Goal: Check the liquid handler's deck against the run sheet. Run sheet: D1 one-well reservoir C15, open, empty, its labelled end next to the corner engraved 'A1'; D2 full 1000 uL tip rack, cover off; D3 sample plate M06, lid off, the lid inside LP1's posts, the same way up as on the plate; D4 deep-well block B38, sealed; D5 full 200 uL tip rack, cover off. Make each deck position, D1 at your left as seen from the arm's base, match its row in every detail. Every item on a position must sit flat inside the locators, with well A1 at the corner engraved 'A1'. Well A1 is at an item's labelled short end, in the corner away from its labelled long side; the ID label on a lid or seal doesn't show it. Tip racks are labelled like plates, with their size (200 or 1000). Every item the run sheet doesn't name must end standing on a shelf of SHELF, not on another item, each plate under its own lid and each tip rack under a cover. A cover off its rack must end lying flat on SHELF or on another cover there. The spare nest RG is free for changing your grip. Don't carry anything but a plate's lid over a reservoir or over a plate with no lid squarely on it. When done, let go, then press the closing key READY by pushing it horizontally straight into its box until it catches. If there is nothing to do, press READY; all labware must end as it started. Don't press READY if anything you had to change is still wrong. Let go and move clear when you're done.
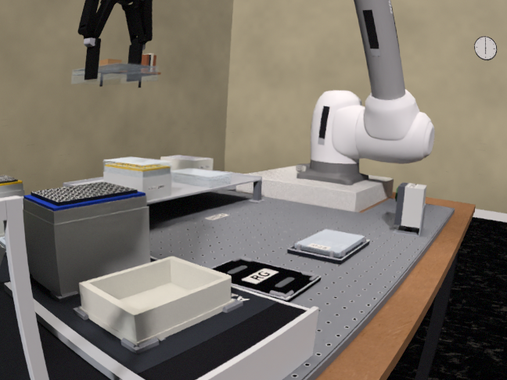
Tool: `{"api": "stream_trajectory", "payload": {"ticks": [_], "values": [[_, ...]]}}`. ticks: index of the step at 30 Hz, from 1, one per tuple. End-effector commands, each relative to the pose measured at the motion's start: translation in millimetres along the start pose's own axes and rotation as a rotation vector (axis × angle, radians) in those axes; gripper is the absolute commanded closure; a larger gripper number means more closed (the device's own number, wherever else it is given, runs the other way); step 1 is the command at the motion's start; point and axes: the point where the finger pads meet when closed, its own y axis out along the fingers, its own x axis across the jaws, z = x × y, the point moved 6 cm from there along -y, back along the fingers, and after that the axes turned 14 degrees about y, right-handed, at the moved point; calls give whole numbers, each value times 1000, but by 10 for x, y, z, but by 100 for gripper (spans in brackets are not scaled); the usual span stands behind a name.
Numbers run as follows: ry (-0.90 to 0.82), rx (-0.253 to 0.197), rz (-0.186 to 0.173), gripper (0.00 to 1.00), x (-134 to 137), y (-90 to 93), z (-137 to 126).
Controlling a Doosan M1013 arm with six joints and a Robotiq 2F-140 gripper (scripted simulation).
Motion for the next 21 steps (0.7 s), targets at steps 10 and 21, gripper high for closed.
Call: {"api": "stream_trajectory", "payload": {"ticks": [10,21], "values": [[0,-1,2,90,285,-12,-156],[0,-1,1,90,774,-11,-54]]}}
